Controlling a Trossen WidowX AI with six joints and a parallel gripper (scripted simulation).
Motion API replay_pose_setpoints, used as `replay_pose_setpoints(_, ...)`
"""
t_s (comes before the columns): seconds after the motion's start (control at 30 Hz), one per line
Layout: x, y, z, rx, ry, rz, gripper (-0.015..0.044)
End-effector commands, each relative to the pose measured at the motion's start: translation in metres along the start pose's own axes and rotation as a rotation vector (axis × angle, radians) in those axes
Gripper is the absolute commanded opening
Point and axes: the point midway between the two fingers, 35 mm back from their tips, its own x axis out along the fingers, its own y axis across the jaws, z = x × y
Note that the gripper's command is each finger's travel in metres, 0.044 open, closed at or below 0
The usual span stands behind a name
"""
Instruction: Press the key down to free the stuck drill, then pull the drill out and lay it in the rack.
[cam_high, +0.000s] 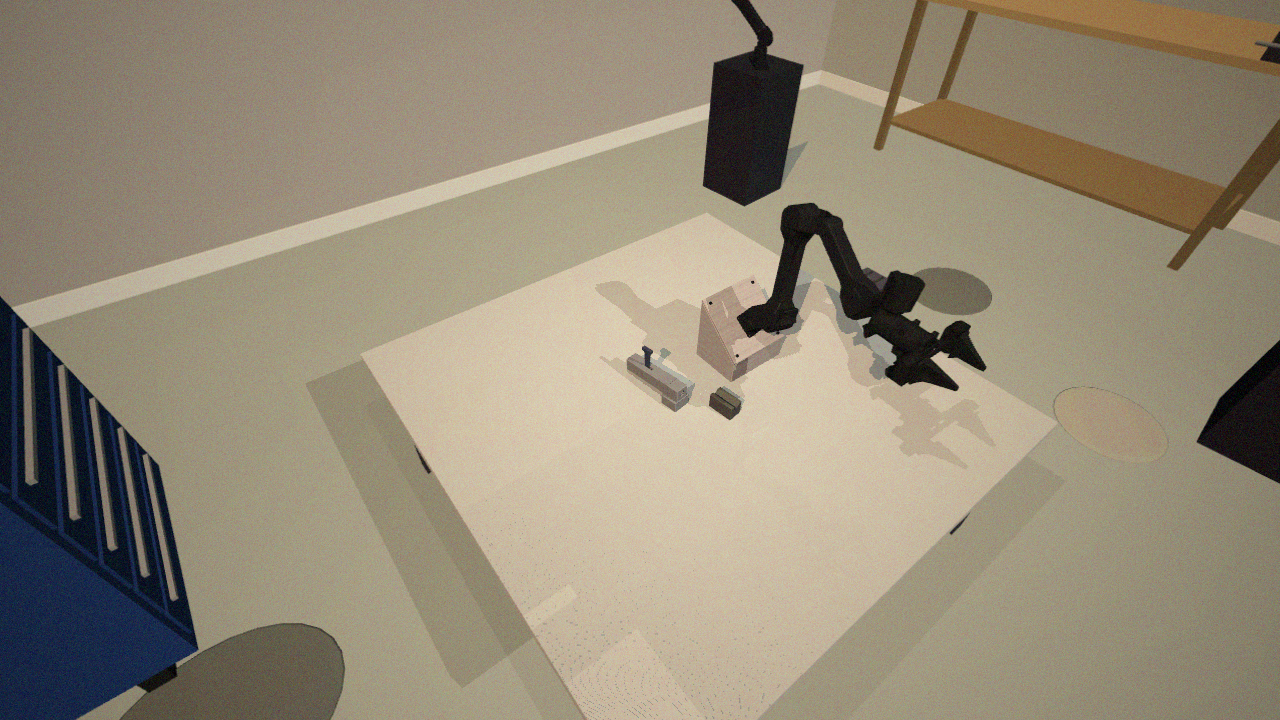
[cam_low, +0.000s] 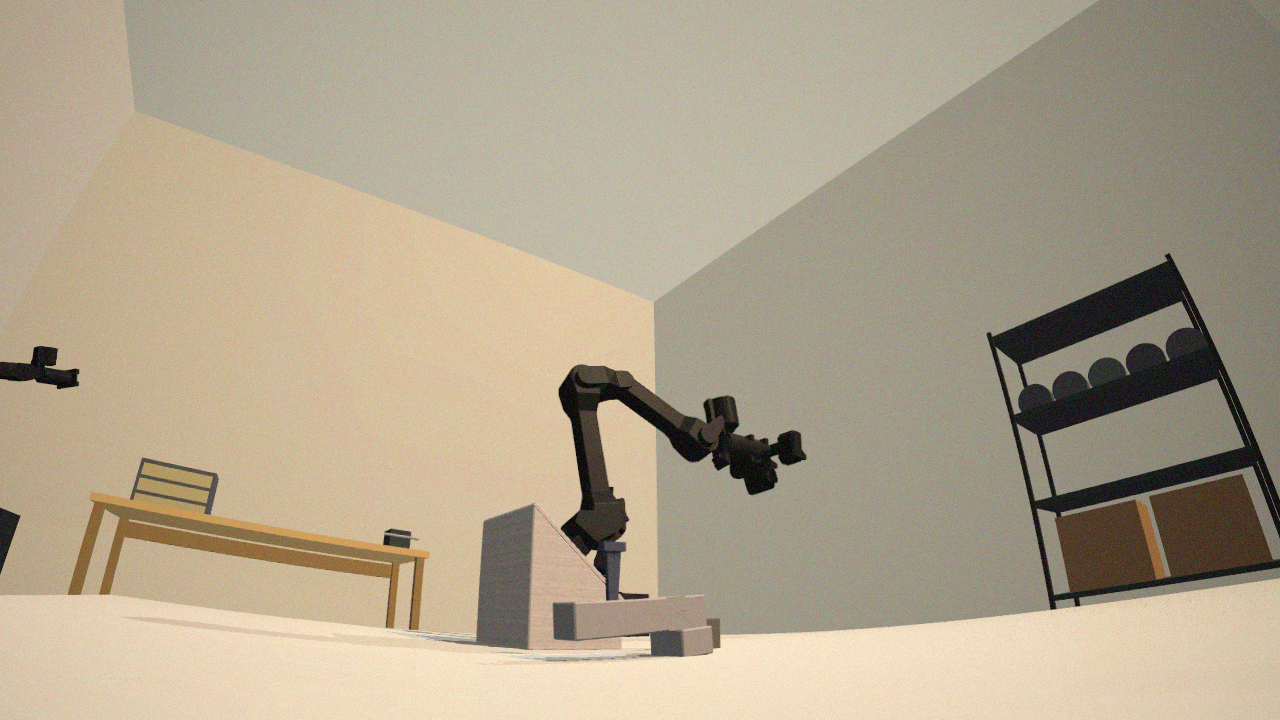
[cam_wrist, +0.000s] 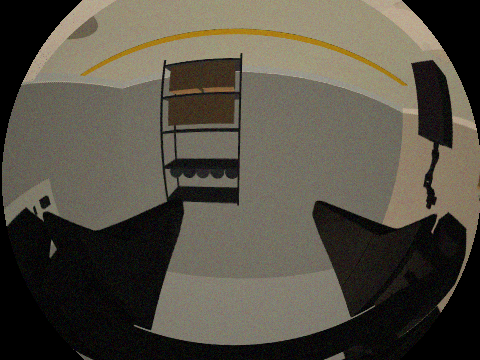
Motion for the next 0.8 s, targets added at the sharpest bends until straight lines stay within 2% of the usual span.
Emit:
replay_pose_setpoints(0.0,0.0,0.0,0.0,0.0,0.0,0.0,0.0374)
replay_pose_setpoints(0.27,0.001,0.002,0.002,0.003,-0.008,0.004,0.0164)
replay_pose_setpoints(0.47,0.012,0.061,0.068,0.137,-0.23,0.183,0.0006)
replay_pose_setpoints(0.57,0.008,0.102,0.102,0.23,-0.334,0.313,0.0)
replay_pose_setpoints(0.77,-0.024,0.176,0.139,0.324,-0.426,0.576,0.0)
